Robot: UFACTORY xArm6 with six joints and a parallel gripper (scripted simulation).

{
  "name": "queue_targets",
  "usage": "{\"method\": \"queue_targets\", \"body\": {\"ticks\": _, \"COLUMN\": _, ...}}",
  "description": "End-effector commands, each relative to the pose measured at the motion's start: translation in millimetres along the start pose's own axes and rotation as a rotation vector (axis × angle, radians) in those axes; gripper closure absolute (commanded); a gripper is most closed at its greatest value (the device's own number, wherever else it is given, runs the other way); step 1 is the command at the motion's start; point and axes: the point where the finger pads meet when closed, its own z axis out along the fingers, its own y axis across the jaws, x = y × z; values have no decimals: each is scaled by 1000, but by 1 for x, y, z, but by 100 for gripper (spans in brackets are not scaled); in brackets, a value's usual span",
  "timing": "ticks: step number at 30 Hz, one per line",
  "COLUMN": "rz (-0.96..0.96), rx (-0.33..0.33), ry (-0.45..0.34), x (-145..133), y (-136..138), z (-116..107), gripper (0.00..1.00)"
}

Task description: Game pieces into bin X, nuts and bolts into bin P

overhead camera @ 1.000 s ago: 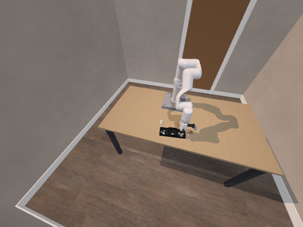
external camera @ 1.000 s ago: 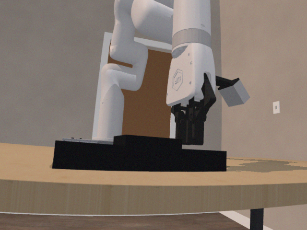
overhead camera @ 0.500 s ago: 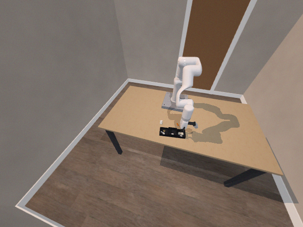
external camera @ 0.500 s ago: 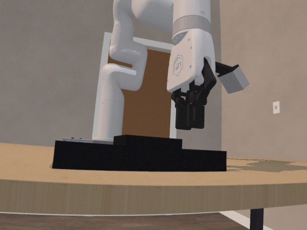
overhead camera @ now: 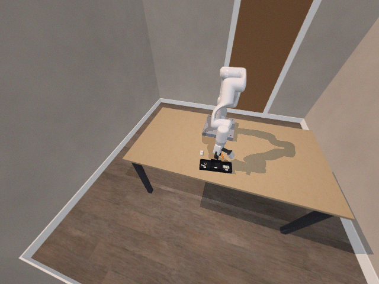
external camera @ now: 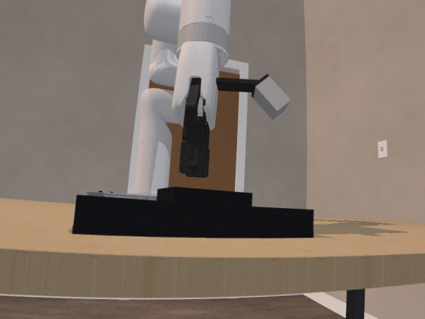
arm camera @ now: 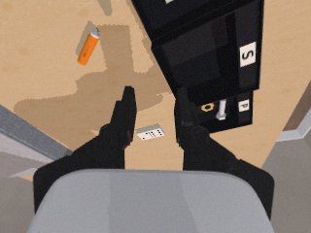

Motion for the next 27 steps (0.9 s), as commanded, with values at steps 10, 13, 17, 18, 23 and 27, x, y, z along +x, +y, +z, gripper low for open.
{"method": "queue_targets", "body": {"ticks": 10, "rz": 454, "rx": -7, "ry": 2, "x": -102, "y": -6, "z": -3, "gripper": 59}}
{"method": "queue_targets", "body": {"ticks": 13, "rz": 585, "rx": -8, "ry": 3, "x": -119, "y": -7, "z": -3, "gripper": 59}}
{"method": "queue_targets", "body": {"ticks": 17, "rz": 712, "rx": -8, "ry": 5, "x": -151, "y": -9, "z": -3, "gripper": 59}}
{"method": "queue_targets", "body": {"ticks": 18, "rz": 749, "rx": -8, "ry": 6, "x": -151, "y": -9, "z": -3, "gripper": 59}}
{"method": "queue_targets", "body": {"ticks": 23, "rz": 928, "rx": -8, "ry": 8, "x": -153, "y": -9, "z": -3, "gripper": 59}}
{"method": "queue_targets", "body": {"ticks": 27, "rz": 1030, "rx": -10, "ry": 9, "x": -153, "y": -9, "z": -3, "gripper": 59}}
